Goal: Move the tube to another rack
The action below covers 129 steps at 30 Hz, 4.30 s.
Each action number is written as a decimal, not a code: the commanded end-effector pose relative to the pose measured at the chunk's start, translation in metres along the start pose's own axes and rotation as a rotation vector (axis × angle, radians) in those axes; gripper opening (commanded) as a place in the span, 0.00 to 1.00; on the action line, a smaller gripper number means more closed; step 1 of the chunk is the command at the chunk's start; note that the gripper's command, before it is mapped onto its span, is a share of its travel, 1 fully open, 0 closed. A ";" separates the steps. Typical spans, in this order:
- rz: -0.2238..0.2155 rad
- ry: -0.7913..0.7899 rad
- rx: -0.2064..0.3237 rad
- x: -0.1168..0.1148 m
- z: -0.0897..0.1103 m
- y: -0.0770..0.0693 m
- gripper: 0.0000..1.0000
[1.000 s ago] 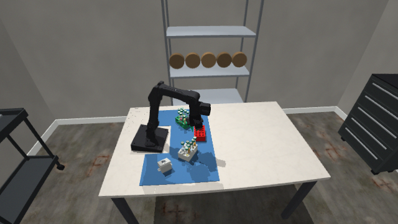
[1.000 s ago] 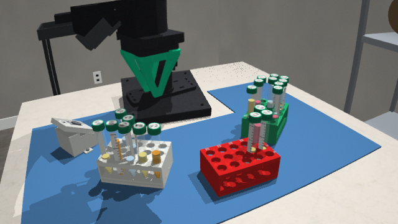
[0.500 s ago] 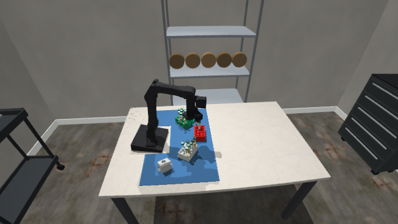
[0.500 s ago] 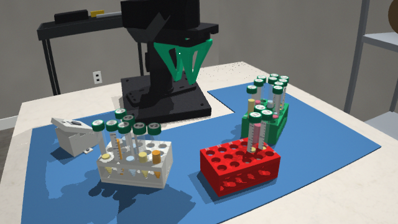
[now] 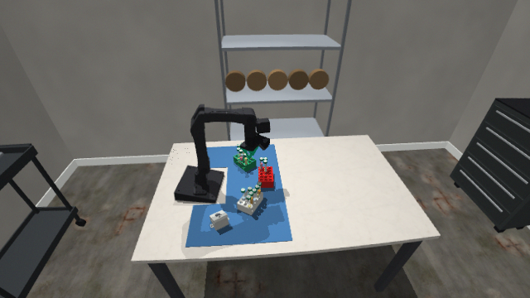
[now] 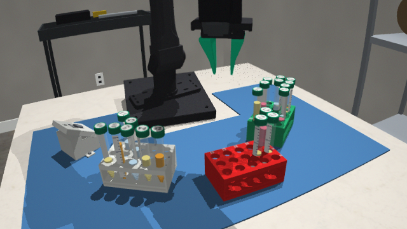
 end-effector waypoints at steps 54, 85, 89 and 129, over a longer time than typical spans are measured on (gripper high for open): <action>0.009 -1.345 -0.023 0.040 -0.021 -0.006 0.30; 0.008 -1.345 -0.024 0.075 -0.038 -0.002 0.30; 0.008 -1.345 -0.024 0.076 -0.039 0.006 0.30; 0.009 -1.345 -0.024 0.077 -0.041 0.050 0.30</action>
Point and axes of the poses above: the point where the finger pads meet when closed, its own y axis out along the fingers, its own x axis across the jaws, z = x × y, the point moved 1 cm from there along -y, back along the fingers, and after that the axes turned 9 degrees about y, right-handed, at the moved point
